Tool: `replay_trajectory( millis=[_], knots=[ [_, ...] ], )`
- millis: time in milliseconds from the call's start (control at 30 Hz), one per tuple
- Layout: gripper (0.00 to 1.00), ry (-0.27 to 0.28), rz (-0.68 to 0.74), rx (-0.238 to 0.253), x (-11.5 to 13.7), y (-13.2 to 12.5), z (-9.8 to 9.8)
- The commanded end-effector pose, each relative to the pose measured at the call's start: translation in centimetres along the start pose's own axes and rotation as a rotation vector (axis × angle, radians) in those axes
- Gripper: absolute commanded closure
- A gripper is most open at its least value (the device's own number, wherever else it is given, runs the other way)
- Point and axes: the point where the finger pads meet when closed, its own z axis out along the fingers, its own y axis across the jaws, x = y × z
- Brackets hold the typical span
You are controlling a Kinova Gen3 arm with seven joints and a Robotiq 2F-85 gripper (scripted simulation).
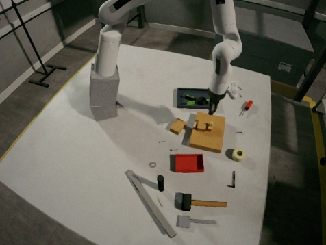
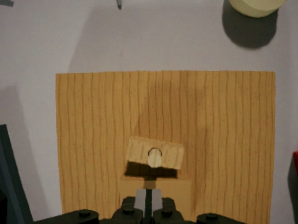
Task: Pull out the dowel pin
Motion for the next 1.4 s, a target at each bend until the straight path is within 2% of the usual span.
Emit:
replay_trajectory(
  millis=[0,567,1367],
  knots=[
    [0.90,0.007,-0.008,-0.004,0.4,0.1,-0.1],
    [0.90,0.027,-0.039,-0.018,1.5,0.1,-0.2],
    [0.90,0.028,-0.040,-0.019,1.5,0.1,-0.2]
  ],
)
